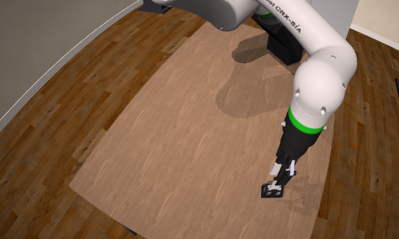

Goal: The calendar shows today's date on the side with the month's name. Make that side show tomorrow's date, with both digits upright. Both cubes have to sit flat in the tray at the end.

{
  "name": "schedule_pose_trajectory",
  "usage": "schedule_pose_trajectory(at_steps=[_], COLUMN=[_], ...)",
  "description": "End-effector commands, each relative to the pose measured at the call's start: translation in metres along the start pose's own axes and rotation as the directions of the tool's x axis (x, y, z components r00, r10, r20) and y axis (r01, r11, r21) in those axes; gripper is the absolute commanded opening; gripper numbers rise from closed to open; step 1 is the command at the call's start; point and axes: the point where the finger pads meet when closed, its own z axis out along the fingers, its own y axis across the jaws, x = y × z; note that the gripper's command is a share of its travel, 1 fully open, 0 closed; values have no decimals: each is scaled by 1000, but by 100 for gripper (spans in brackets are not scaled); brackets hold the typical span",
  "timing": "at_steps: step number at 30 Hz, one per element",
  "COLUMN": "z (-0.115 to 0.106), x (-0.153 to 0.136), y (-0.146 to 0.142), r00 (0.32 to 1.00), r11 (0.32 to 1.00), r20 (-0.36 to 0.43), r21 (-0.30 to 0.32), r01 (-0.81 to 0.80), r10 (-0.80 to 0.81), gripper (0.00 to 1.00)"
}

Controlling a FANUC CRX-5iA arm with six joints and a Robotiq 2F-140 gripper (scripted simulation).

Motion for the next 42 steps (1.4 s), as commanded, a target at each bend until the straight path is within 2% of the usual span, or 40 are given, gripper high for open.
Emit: schedule_pose_trajectory(at_steps=[1,26,42], z=[3,36,42], x=[0,-1,-1], y=[0,0,0], r00=[1000,1000,1000], r11=[1000,1000,1000], r20=[0,0,0], r21=[1,1,1], r01=[0,0,0], r10=[0,0,0], gripper=[35,35,35])
